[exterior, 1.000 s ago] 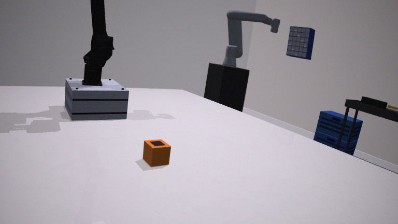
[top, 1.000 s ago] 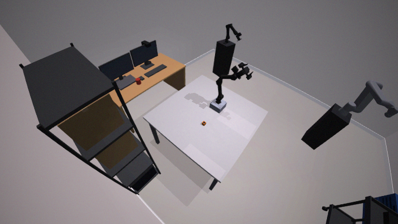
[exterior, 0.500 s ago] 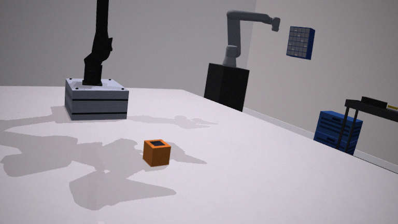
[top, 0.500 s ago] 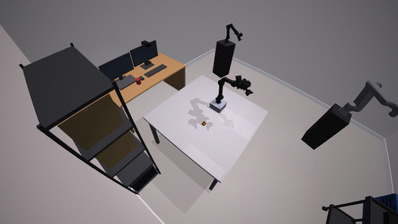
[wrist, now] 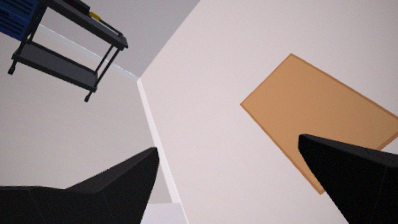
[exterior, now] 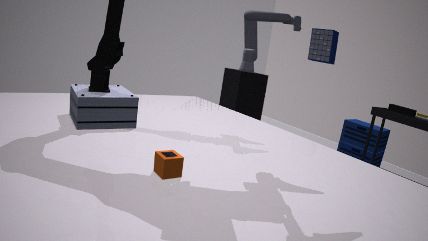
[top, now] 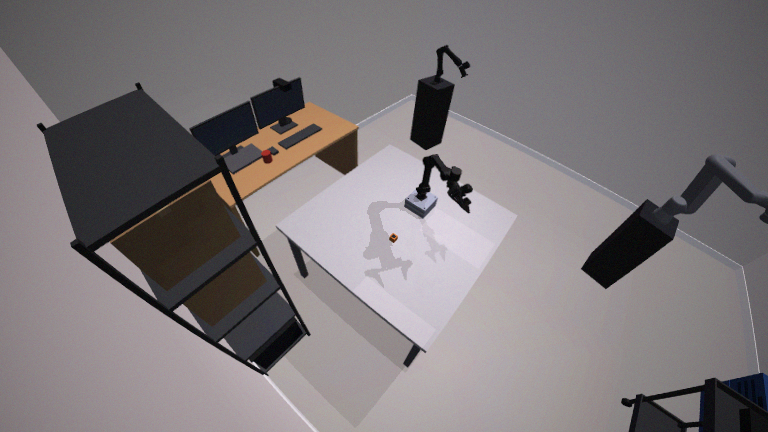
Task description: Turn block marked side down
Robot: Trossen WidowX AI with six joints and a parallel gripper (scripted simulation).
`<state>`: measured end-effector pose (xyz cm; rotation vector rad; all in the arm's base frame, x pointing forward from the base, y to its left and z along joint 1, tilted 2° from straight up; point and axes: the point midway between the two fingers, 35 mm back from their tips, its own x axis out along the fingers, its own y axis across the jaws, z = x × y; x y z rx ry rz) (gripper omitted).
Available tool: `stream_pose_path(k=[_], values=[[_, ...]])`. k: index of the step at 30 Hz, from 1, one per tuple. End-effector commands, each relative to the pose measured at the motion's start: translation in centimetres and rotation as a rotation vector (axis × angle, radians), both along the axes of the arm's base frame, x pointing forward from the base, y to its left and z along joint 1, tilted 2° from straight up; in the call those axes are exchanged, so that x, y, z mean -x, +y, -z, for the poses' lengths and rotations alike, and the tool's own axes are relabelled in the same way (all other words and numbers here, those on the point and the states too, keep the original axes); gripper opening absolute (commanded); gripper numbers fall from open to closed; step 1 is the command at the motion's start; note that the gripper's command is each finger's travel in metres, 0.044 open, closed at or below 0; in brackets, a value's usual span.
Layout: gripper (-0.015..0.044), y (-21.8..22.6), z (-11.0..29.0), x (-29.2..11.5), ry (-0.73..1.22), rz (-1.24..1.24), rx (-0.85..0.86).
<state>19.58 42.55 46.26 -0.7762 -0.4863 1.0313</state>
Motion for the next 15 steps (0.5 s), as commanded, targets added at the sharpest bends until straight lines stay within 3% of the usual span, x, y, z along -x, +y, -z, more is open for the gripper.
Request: stream_pose_path(k=[1, 8, 15], values=[[0.044, -0.5, 5.1, -4.3, 0.162, 0.088, 0.094], [0.044, -4.4, 14.1, -12.0, 0.484, 0.316, 0.215], [0.044, -11.1, 23.1, -17.4, 0.844, 0.592, 0.288]])
